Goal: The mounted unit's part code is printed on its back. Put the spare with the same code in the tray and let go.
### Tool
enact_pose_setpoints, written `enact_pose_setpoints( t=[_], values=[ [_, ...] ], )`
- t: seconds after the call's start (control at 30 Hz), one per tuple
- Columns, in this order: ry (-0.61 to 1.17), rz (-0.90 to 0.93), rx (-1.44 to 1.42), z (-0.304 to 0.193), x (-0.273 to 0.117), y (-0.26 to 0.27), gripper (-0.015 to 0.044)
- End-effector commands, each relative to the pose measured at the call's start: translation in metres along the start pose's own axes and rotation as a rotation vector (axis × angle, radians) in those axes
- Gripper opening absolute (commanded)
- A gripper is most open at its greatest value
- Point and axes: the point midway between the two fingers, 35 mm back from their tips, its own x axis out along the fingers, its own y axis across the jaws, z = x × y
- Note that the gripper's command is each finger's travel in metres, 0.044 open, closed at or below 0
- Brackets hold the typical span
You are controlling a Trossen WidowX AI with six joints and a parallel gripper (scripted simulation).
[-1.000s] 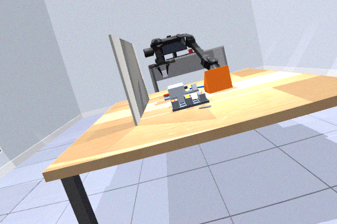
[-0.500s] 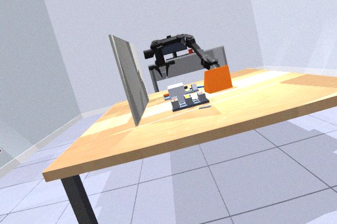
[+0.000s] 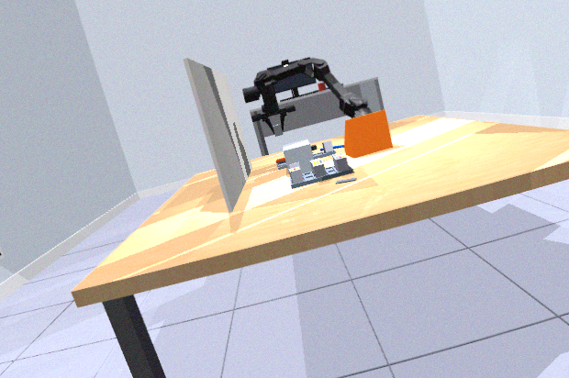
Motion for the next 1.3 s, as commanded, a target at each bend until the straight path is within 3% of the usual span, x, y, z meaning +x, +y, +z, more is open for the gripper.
enact_pose_setpoints(
  t=[0.0,1.27],
  values=[
    [0.001,-0.002,-0.008,-0.001,0.004,0.0,0.0],
    [0.004,-0.002,-0.007,-0.002,0.036,0.003,0.0]
  ],
)
